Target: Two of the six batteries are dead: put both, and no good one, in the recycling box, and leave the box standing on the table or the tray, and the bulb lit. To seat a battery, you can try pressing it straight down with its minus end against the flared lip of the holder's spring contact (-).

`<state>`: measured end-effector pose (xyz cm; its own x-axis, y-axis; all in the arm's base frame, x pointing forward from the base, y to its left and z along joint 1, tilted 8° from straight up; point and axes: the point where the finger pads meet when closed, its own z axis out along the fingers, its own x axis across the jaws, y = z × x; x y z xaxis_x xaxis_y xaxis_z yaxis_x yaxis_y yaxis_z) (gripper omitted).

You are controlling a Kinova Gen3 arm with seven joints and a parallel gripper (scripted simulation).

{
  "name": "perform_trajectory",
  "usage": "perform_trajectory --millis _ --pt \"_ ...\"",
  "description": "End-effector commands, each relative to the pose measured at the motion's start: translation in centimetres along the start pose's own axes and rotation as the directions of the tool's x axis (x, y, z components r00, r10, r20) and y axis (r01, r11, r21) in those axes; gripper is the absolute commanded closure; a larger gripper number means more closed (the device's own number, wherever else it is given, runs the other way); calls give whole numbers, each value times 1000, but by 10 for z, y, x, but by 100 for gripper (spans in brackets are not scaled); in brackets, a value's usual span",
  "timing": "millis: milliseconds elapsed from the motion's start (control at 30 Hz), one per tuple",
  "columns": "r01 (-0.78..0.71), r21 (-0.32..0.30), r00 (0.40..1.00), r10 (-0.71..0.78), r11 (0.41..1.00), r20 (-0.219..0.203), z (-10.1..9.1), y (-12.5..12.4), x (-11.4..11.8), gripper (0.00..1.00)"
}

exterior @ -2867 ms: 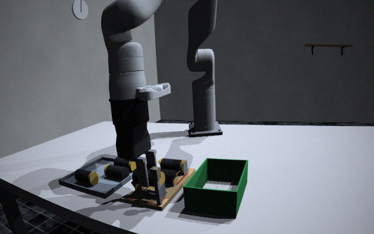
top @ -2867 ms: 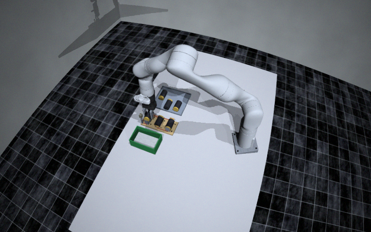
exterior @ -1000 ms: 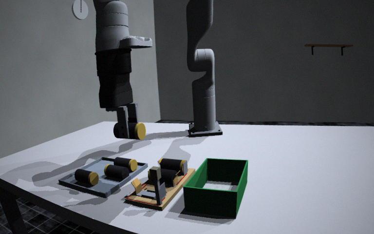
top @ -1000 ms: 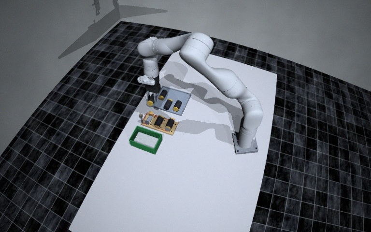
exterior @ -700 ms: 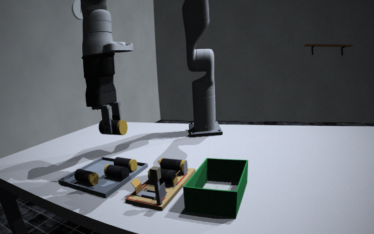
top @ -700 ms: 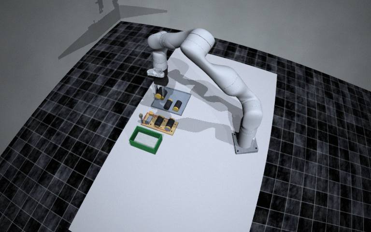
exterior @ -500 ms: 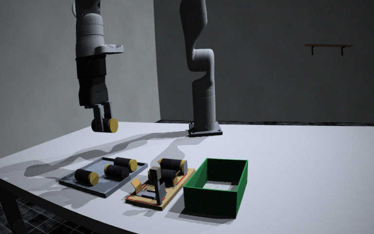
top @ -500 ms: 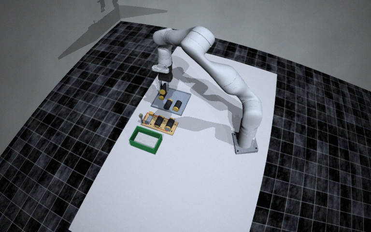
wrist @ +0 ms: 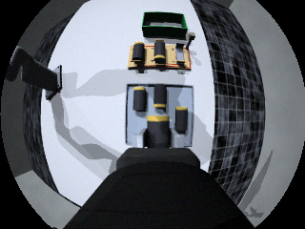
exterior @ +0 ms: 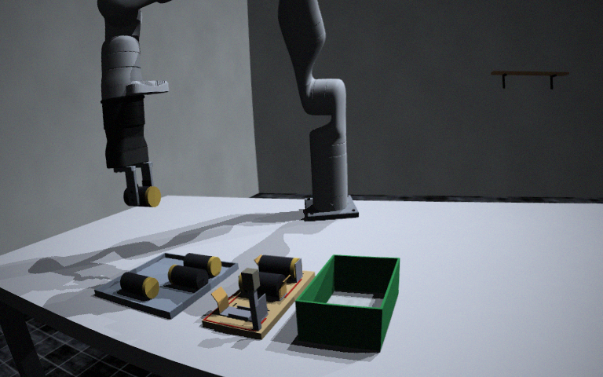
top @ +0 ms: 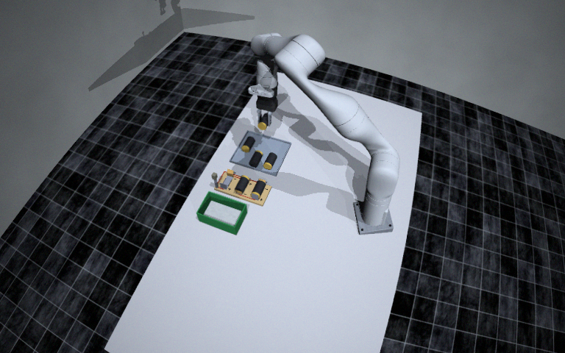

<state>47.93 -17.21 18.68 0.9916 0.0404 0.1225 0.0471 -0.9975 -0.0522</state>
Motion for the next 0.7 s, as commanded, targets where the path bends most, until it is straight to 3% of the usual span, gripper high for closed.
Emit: perform_trajectory --millis 0,667 --pt "-13 -2 1000 13 1000 1 0 12 -3 43" --pt "-20 -2 1000 20 1000 1 0 18 -5 43"
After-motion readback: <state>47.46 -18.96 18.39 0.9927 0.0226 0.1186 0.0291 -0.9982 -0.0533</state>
